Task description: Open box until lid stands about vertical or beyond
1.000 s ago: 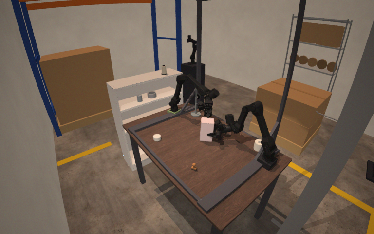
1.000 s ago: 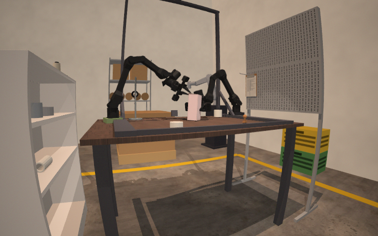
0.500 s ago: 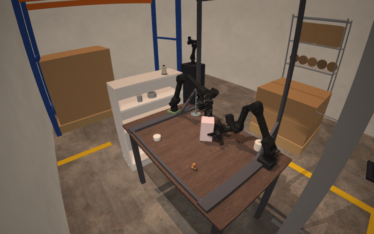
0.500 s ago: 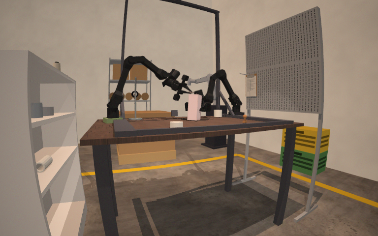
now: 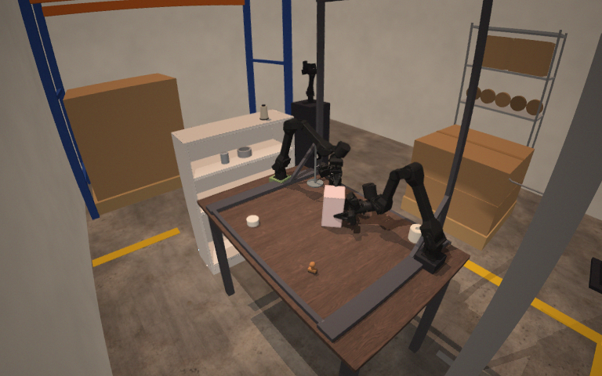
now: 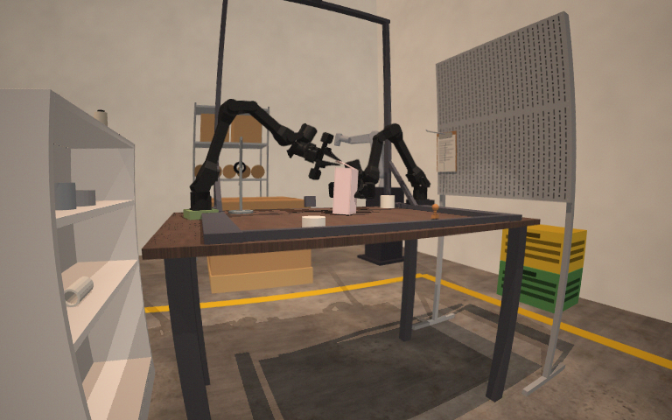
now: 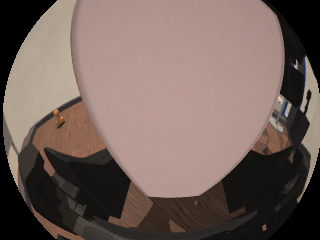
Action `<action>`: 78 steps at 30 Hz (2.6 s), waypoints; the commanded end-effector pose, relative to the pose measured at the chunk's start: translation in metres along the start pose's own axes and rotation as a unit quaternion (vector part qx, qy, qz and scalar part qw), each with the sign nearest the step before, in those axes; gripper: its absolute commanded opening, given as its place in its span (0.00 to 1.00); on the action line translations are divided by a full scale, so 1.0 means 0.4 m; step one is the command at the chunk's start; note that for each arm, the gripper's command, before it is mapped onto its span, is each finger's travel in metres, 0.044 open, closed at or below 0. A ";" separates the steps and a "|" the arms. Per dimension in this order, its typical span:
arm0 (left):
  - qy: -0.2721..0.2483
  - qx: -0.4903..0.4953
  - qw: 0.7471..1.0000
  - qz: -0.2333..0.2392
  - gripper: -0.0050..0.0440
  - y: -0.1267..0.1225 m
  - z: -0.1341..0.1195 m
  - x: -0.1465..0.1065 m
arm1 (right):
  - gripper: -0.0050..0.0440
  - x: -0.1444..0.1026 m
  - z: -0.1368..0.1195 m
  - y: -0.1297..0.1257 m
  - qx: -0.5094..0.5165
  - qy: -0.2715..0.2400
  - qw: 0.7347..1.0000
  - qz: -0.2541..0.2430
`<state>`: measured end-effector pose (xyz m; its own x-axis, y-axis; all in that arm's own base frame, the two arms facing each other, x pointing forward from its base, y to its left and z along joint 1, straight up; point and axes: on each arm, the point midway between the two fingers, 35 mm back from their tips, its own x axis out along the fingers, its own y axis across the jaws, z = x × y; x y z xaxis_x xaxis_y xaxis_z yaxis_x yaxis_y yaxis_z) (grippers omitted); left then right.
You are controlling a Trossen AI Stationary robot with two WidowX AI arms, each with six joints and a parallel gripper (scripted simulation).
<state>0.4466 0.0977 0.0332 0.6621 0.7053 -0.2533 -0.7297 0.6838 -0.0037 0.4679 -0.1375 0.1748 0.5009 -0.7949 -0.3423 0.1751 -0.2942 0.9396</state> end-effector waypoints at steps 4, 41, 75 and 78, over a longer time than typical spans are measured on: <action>-0.007 -0.006 1.000 -0.014 0.75 -0.021 0.023 -0.007 | 0.20 -0.010 0.003 0.028 0.009 0.003 1.000 0.017; -0.007 -0.006 1.000 -0.014 0.75 -0.021 0.023 -0.007 | 0.20 0.003 0.001 0.063 0.010 -0.005 0.994 0.112; -0.007 -0.006 1.000 -0.014 0.75 -0.021 0.023 -0.007 | 0.20 0.023 0.002 0.082 0.011 -0.008 0.986 0.167; -0.007 -0.006 1.000 -0.014 0.75 -0.021 0.023 -0.007 | 0.20 0.026 0.002 0.085 0.011 -0.008 0.986 0.167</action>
<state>0.4483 0.0935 0.0329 0.6724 0.6948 -0.2553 -0.7189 0.6952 -0.0016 0.4784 -0.1538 0.1900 0.5161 -0.8559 -0.0330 0.0137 -0.0303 0.9994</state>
